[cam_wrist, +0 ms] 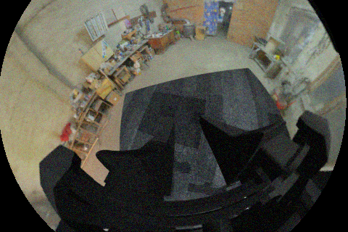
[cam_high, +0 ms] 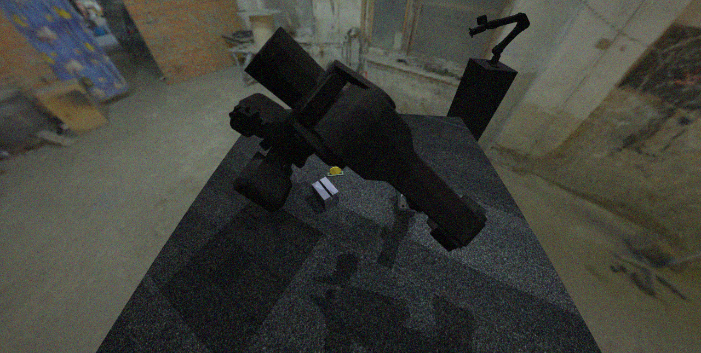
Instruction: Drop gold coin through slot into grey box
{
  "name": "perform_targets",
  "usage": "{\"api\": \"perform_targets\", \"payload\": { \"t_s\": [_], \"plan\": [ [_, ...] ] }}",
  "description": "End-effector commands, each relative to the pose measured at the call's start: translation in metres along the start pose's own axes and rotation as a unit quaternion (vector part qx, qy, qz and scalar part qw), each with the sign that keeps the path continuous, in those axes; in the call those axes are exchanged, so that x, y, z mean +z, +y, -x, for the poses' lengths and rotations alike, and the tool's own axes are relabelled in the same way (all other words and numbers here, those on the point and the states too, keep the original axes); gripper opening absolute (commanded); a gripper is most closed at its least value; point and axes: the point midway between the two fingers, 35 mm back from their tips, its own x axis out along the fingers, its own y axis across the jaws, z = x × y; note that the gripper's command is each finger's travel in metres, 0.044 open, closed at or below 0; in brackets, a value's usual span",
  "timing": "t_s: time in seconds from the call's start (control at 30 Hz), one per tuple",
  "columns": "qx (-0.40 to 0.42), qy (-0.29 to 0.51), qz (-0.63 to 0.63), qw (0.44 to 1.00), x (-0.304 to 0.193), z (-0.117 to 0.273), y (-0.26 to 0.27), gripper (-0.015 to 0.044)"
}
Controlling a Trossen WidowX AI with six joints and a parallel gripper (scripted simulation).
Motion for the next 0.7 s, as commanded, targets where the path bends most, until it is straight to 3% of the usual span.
{"api": "perform_targets", "payload": {
  "t_s": [0.0,0.37,0.67],
  "plan": [
    [-0.039,0.049,0.020,0.998,-0.003,-0.032,-0.065,0.0161],
    [-0.068,0.219,0.095,0.969,-0.068,-0.100,-0.222,0.0161],
    [0.009,0.389,0.139,0.911,-0.179,-0.125,-0.319,0.0161]
  ]
}}
